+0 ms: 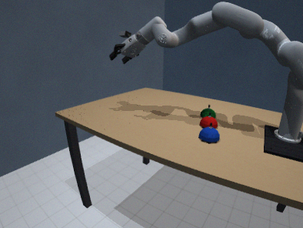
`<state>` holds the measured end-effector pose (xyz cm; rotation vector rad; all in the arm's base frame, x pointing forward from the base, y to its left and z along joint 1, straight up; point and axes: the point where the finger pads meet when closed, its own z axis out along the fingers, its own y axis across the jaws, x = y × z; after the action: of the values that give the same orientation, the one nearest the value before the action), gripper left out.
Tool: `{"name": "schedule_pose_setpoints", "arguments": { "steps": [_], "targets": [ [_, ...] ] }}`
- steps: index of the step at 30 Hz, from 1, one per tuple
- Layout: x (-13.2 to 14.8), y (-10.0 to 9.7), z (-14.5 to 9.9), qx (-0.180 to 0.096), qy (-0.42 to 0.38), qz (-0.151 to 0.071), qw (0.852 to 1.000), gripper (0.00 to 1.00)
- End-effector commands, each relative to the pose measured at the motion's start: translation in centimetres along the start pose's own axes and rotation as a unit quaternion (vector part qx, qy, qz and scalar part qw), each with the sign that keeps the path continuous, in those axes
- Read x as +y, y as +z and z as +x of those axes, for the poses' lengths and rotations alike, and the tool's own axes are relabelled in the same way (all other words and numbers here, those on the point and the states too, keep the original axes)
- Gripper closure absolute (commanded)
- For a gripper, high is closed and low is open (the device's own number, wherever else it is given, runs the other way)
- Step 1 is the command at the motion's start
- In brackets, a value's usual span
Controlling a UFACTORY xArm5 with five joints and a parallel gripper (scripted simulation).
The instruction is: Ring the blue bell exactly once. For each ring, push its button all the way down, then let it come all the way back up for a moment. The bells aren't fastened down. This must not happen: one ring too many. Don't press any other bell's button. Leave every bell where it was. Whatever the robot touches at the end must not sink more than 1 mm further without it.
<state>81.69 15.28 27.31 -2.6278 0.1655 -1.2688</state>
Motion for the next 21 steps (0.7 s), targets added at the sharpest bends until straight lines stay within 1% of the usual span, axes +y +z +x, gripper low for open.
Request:
{"name": "schedule_pose_setpoints", "arguments": {
  "steps": [1,18,21],
  "targets": [
    [-0.10,-0.18,0.30,0.003,0.000,0.001,1.000,0.00],
    [-0.10,-0.19,0.29,0.003,0.000,0.001,1.000,0.00],
    [-0.36,-0.42,-0.15,-0.004,0.009,0.000,1.000,0.00]
  ]
}}
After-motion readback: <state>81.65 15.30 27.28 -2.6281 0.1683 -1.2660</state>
